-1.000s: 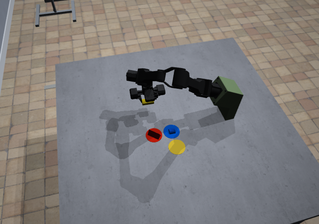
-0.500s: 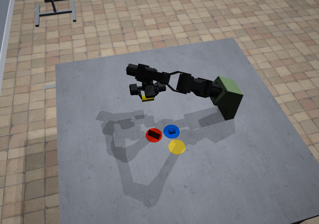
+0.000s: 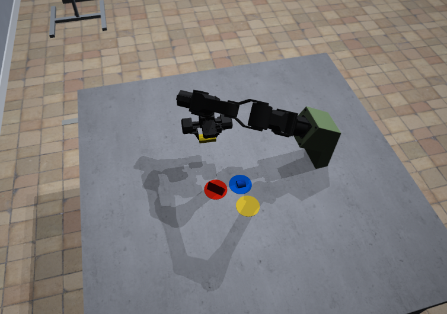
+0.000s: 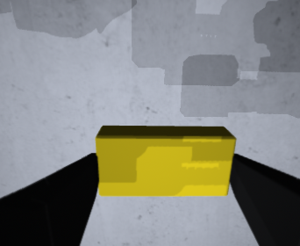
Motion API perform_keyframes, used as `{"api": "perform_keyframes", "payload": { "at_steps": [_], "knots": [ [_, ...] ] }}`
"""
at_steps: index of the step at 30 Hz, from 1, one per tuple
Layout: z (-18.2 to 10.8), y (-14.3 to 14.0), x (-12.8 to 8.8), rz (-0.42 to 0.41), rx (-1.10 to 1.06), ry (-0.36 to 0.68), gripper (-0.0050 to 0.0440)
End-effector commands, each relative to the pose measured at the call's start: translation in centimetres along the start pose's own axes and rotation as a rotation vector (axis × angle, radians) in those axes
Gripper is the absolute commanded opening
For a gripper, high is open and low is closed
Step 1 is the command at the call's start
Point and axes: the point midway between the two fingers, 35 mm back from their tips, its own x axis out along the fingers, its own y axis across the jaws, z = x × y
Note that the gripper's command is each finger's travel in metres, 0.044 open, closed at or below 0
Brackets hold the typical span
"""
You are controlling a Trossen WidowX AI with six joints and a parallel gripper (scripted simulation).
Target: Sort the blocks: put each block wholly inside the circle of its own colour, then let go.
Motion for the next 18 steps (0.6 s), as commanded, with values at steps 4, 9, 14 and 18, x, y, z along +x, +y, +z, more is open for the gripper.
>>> {"api": "perform_keyframes", "payload": {
  "at_steps": [4, 9, 14, 18],
  "knots": [
    [0.6, -0.7, 0.5, -0.003, 0.031, 0.009, 0.0250],
    [1.1, -0.8, 1.3, 0.007, 0.072, 0.009, 0.0250],
    [1.4, -1.2, 1.7, 0.005, 0.091, 0.012, 0.0250],
    [1.8, -1.4, 2.2, 0.006, 0.122, 0.013, 0.0250]
  ]
}}
